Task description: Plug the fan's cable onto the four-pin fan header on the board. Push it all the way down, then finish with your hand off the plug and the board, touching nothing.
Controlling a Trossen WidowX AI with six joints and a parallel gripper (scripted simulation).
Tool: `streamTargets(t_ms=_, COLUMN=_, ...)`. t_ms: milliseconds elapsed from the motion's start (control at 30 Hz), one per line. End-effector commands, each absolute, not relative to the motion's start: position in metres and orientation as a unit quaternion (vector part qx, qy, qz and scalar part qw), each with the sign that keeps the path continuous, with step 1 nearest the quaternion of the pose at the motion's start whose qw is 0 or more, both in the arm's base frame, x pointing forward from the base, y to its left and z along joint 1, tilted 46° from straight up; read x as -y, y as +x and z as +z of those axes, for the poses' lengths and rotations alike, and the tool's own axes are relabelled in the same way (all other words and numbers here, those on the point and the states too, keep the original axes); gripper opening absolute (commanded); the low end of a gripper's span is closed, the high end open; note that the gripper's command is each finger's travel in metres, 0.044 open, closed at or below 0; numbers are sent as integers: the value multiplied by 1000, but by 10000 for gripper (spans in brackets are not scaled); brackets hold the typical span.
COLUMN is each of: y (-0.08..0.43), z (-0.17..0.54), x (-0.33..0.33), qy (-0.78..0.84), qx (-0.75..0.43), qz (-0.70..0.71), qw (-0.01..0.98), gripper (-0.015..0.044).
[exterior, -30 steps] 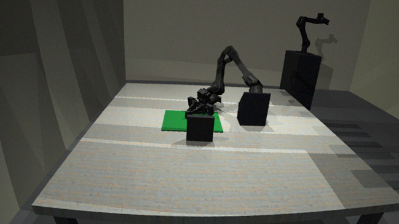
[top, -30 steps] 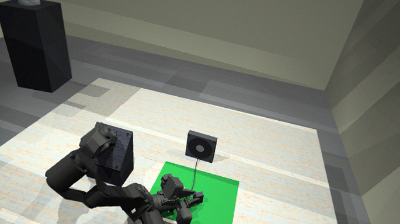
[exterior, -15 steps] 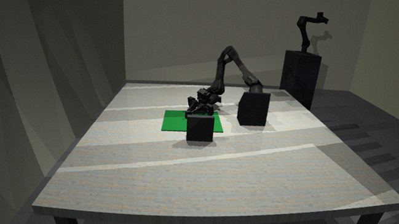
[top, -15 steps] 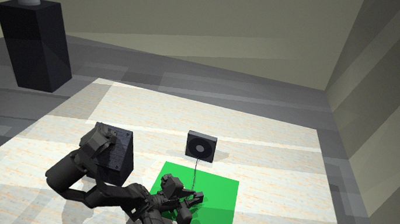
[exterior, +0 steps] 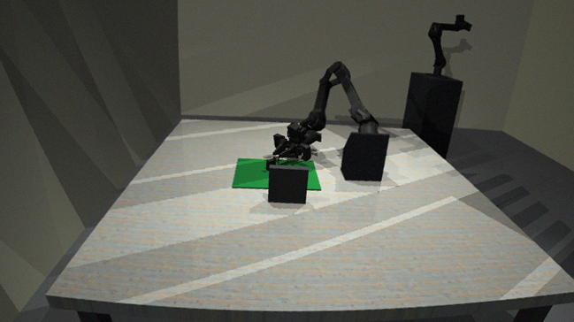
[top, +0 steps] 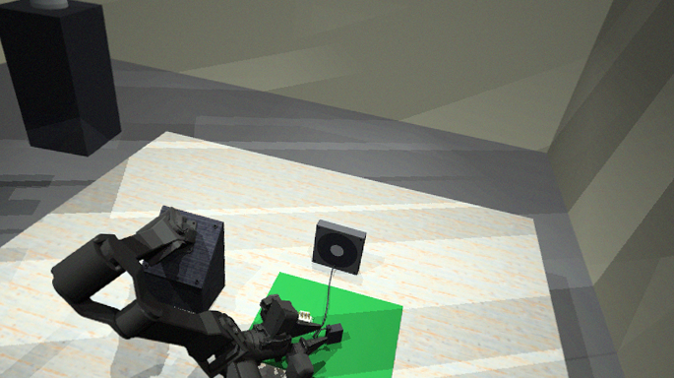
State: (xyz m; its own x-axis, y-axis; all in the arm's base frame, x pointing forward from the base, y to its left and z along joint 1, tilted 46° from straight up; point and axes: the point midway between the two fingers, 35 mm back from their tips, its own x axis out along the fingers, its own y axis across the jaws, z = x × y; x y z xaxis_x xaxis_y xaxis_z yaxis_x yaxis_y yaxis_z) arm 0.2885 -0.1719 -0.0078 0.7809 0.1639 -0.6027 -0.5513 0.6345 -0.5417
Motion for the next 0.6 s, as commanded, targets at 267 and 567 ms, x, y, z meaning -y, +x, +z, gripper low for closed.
streamTargets(t_ms=267, y=263, z=21, x=165, qy=-372, qx=-259, qz=209, qw=866, gripper=140)
streamTargets(t_ms=567, y=244, z=42, x=158, qy=-372, qx=-258, qz=208, qw=867, gripper=140)
